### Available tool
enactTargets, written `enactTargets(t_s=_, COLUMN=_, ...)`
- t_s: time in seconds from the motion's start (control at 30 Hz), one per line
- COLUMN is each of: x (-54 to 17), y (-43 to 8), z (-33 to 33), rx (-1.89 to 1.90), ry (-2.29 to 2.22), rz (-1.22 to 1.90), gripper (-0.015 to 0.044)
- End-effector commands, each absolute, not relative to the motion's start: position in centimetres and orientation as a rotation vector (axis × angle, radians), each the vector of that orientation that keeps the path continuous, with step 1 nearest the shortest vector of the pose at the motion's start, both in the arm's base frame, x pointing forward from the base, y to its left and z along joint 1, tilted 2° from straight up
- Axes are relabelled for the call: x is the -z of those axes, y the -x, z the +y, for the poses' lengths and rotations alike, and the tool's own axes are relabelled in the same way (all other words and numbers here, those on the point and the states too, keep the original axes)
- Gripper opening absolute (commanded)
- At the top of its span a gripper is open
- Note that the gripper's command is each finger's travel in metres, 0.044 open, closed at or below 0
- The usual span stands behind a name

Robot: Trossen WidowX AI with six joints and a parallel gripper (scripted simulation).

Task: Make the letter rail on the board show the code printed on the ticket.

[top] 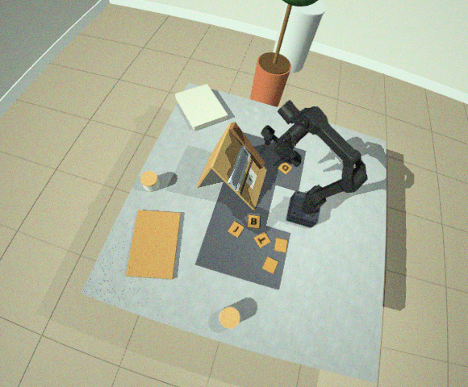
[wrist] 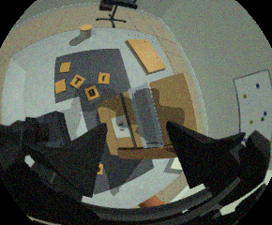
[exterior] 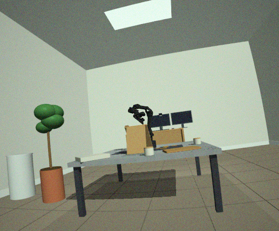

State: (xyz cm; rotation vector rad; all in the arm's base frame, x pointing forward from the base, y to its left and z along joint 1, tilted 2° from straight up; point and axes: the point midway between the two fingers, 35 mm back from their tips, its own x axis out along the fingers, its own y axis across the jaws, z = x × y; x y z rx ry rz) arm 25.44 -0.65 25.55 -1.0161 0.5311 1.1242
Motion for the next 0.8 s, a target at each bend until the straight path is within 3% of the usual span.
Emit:
enactTargets(t_s=0.0, x=-23.4, y=-26.8, z=0.8, rx=-1.072, ry=0.783, rz=0.733, gripper=0.034)
enactTargets(t_s=0.43, x=-17.5, y=-29.5, z=8.5, rx=-0.602, ry=0.09, rz=1.285, gripper=0.034)
enactTargets(t_s=0.77, x=-14.4, y=-29.5, z=13.1, rx=-0.225, ry=-0.248, rz=1.461, gripper=0.034)
